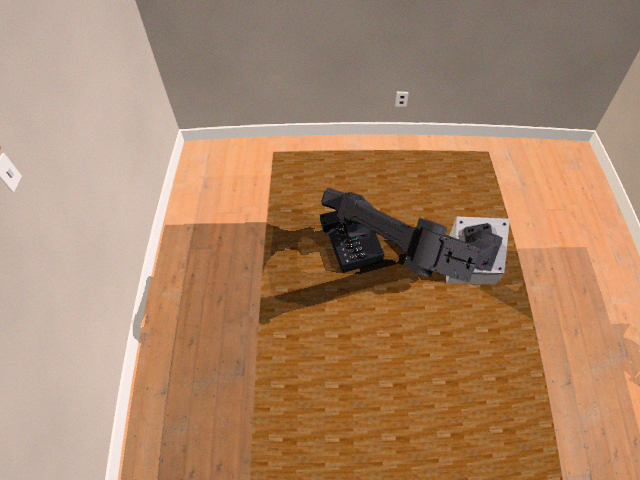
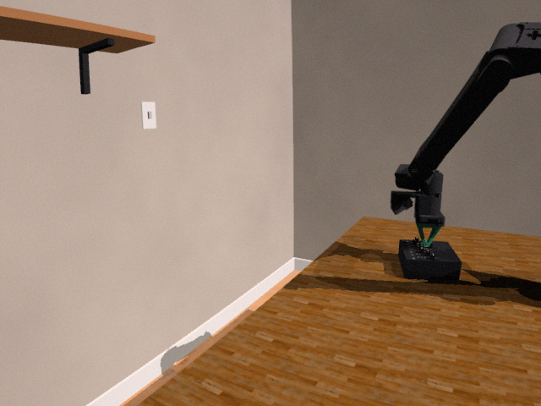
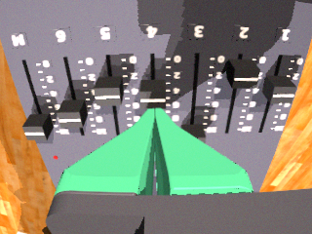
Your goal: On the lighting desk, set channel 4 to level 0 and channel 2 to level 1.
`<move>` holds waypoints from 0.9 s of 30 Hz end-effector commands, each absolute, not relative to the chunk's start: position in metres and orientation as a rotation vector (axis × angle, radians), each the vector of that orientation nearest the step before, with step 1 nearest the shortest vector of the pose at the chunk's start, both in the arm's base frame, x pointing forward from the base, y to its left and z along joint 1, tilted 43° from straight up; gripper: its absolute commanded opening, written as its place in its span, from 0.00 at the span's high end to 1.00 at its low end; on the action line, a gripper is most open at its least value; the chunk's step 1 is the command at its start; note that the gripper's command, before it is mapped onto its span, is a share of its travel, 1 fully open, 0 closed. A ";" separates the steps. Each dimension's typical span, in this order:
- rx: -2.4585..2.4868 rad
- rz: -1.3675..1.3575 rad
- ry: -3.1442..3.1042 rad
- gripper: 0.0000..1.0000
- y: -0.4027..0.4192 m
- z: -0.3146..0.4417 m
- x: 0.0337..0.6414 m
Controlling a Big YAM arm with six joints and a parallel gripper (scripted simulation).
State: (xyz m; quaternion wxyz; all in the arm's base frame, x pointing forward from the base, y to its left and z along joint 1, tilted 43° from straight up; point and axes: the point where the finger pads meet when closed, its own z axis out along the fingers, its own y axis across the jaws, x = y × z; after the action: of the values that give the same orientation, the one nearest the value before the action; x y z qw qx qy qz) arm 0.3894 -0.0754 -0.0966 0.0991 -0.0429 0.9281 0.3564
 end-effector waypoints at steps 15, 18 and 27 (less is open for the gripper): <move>-0.160 1.038 2.726 1.00 -0.077 -0.092 0.416; -0.158 1.040 2.727 1.00 -0.077 -0.092 0.417; -0.157 1.040 2.727 1.00 -0.077 -0.091 0.421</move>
State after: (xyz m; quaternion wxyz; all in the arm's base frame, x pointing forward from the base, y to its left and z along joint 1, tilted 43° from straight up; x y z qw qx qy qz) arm 0.3955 -0.0752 -0.0952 0.0981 -0.0418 0.9281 0.3568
